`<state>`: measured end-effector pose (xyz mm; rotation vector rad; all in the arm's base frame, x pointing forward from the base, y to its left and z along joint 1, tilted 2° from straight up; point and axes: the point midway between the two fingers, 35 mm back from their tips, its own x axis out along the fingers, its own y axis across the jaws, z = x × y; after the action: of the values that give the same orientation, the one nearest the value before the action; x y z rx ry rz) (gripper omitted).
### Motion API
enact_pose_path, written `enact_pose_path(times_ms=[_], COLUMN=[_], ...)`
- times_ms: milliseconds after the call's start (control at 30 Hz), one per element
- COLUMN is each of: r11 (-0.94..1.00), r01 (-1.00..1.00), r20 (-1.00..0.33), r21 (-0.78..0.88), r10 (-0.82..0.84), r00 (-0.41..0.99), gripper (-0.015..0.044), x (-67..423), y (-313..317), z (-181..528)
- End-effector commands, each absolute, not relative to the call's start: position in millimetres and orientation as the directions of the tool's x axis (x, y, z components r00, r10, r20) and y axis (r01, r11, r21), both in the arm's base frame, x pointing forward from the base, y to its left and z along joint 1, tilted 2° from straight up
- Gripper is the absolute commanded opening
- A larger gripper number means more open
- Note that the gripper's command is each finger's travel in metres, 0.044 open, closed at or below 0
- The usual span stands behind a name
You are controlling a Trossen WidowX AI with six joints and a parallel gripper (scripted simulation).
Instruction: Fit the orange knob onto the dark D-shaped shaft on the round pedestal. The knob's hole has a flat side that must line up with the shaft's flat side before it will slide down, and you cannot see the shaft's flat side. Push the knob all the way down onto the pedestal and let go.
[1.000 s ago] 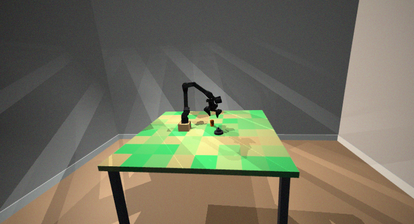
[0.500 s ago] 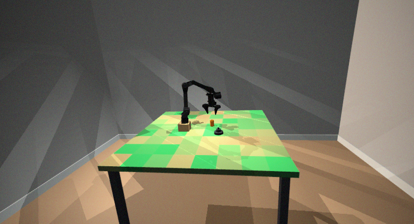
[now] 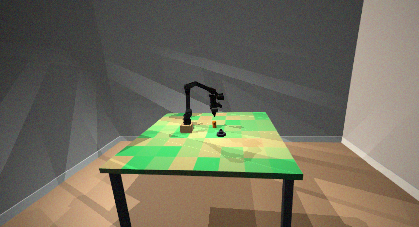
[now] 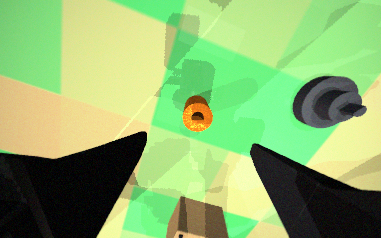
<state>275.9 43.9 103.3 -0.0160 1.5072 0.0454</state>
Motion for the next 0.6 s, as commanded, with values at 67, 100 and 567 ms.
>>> enact_pose_path(times_ms=[67, 100, 567], r11=[0.995, 0.995, 0.995], r01=[0.1, 0.1, 0.1], r20=[-0.998, -0.998, -0.998], r21=[0.02, 0.02, 0.02], r10=[0.014, 0.014, 0.014], r00=[0.062, 0.062, 0.062], gripper=[0.044, 0.044, 0.044], x=[276, 276, 278], y=[43, 42, 42], z=[103, 103, 53])
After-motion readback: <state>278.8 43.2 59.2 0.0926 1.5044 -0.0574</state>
